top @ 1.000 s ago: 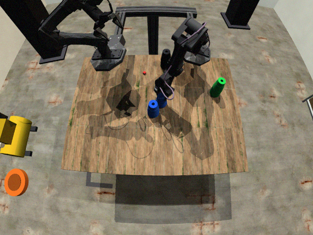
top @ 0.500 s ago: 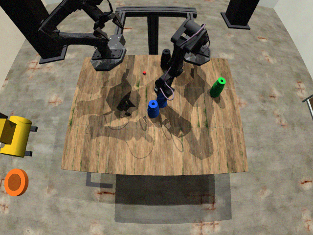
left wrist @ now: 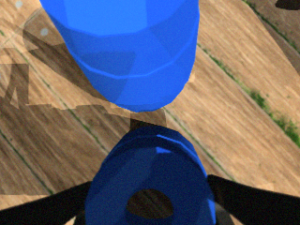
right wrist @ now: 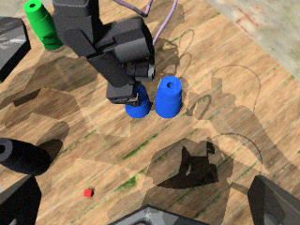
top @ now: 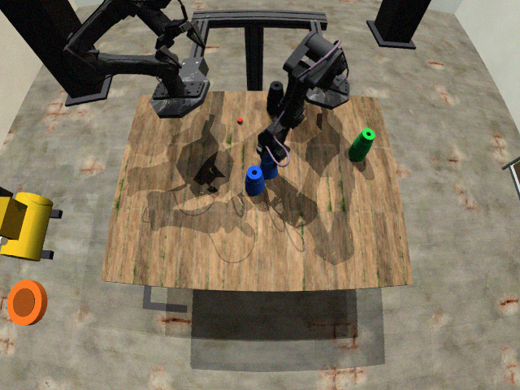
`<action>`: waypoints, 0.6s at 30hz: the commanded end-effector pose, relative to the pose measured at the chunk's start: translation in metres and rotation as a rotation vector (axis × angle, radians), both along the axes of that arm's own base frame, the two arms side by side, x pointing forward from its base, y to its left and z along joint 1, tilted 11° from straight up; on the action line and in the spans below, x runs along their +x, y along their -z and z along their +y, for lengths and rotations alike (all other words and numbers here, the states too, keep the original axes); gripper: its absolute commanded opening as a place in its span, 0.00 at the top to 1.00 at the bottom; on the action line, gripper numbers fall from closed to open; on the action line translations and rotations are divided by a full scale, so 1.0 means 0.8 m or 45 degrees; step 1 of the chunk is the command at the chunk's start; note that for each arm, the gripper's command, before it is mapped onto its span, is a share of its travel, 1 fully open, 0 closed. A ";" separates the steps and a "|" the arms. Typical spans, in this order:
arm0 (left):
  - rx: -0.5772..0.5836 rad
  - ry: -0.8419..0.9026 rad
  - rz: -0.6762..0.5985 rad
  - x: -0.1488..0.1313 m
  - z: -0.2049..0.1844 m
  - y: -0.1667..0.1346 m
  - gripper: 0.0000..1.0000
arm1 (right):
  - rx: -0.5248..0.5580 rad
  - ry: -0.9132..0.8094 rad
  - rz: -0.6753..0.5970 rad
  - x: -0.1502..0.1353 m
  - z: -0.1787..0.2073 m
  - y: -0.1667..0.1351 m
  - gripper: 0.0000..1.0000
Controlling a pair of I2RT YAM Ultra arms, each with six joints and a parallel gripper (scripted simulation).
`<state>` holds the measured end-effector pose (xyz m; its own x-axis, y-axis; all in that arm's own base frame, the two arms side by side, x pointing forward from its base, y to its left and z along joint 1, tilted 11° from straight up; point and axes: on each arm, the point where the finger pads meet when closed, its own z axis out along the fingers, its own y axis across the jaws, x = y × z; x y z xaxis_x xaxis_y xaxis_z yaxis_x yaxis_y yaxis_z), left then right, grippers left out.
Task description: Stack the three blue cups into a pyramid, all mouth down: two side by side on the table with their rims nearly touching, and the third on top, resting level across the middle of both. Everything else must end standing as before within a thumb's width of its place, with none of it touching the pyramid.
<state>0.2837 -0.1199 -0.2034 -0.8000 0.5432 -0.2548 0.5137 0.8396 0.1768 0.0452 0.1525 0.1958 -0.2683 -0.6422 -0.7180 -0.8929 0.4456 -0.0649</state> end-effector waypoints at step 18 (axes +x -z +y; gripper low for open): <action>-0.004 -0.004 -0.013 -0.017 -0.001 -0.052 0.00 | 0.011 0.009 -0.020 0.004 -0.002 -0.007 0.00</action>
<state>0.2760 -0.1167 -0.1800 -0.8031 0.5340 -0.2643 0.5039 0.8454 0.1771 0.0452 0.1525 0.1958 -0.2683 -0.6422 -0.7180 -0.8929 0.4456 -0.0650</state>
